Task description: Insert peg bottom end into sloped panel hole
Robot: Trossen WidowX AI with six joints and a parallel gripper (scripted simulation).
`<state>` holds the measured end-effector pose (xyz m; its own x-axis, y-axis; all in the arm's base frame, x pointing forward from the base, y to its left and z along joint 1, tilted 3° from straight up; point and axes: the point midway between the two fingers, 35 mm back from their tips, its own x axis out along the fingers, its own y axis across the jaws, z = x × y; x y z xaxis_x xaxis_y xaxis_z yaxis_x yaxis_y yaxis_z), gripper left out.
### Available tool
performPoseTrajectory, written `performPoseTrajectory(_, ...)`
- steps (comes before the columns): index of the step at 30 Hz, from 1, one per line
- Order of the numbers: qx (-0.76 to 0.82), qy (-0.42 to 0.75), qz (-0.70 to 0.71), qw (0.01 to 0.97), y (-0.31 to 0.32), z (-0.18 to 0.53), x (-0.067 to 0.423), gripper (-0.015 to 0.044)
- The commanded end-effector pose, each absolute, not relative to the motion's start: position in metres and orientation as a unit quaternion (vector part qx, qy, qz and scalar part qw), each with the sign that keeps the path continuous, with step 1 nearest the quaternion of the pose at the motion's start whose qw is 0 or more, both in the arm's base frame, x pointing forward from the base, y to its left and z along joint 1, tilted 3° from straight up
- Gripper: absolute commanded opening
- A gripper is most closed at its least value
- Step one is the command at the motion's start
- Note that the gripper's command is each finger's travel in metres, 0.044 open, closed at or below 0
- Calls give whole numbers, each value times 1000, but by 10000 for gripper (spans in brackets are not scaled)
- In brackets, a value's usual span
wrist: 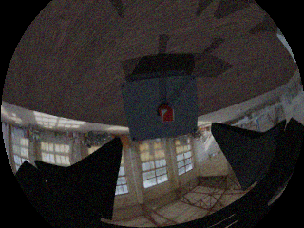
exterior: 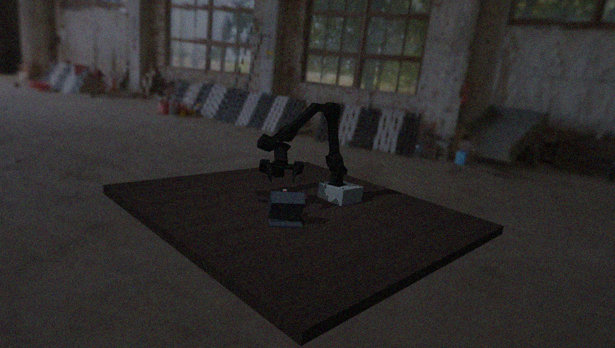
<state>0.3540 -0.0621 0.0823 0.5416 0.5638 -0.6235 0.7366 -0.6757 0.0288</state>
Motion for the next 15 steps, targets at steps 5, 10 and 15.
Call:
performPoseTrajectory(5,867,376,-295,145,-69,90,348,440)
performPoseTrajectory(10,867,376,-295,144,-74,94,343,440)
performPoseTrajectory(15,867,376,-295,144,-78,99,339,440)
